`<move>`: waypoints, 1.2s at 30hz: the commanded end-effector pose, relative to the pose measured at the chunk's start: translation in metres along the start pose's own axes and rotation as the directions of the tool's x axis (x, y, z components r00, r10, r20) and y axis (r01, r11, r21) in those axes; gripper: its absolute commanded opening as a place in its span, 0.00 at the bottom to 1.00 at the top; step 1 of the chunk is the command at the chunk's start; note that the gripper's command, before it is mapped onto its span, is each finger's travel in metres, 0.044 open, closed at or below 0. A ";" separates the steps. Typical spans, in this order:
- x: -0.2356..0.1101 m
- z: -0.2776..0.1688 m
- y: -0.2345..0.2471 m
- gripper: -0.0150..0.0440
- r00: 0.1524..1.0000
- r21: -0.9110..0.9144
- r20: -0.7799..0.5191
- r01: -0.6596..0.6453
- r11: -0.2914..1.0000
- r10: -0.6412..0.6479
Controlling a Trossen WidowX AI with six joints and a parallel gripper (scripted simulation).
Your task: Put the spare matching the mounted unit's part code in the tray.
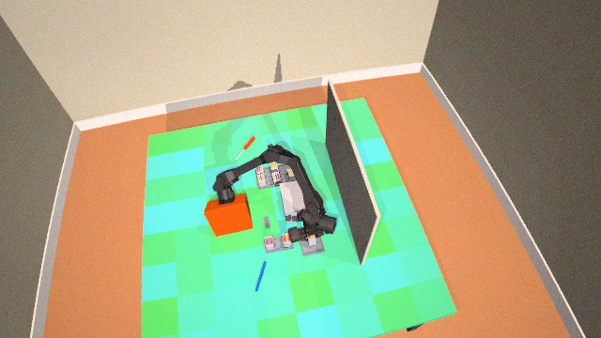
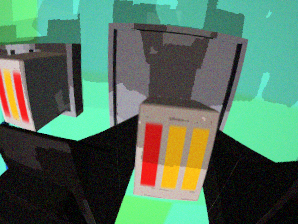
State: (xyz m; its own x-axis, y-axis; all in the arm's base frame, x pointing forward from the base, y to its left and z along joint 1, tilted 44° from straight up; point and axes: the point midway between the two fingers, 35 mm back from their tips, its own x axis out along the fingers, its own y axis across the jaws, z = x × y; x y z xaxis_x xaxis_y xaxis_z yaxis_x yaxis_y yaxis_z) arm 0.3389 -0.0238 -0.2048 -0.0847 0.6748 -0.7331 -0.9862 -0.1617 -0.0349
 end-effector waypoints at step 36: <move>-0.112 -0.001 -0.001 1.00 1.000 0.006 -0.008 0.014 1.000 -0.014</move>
State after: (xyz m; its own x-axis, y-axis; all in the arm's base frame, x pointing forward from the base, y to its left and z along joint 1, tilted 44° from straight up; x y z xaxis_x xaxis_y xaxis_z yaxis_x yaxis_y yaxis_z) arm 0.3490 -0.0997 -0.1232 -0.0716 0.6720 -0.7371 -0.9881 -0.1487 -0.0396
